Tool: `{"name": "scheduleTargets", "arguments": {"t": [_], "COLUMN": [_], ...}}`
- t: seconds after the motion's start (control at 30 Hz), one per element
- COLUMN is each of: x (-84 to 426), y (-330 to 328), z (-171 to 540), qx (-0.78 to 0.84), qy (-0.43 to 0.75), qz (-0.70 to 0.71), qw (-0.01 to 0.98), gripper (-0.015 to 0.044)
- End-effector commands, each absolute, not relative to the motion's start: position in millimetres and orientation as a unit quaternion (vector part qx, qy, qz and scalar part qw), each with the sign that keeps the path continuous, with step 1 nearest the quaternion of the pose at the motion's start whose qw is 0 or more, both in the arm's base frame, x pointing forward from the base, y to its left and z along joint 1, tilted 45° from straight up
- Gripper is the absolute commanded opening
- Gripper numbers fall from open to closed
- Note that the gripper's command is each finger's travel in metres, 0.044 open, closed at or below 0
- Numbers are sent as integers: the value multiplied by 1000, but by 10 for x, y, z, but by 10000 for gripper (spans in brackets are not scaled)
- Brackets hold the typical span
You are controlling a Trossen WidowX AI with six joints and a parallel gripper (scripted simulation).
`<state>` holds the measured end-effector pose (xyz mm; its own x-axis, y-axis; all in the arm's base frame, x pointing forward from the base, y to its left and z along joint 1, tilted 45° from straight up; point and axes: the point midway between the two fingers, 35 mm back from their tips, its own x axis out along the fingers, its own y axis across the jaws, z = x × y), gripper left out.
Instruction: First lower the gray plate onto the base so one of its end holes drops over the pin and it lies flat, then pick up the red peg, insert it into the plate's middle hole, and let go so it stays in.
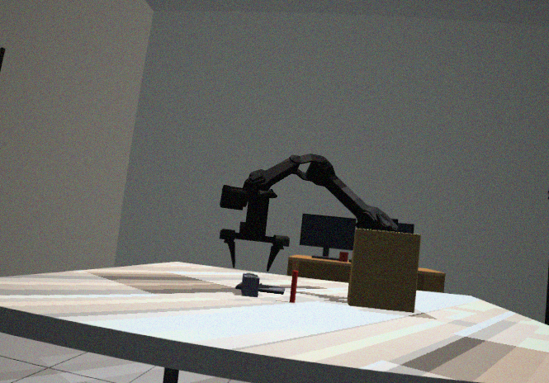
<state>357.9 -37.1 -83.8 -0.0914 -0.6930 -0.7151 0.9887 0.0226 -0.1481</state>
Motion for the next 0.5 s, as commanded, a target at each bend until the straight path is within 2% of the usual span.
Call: {"name": "scheduleTargets", "arguments": {"t": [0.0,0.47], "x": [3558,3537], "y": [-432,-590], "z": [-884,-1047], "qx": [221,221], "qy": [328,328], "qz": [-664,-664], "qw": [635,635], "gripper": [440,440]}}
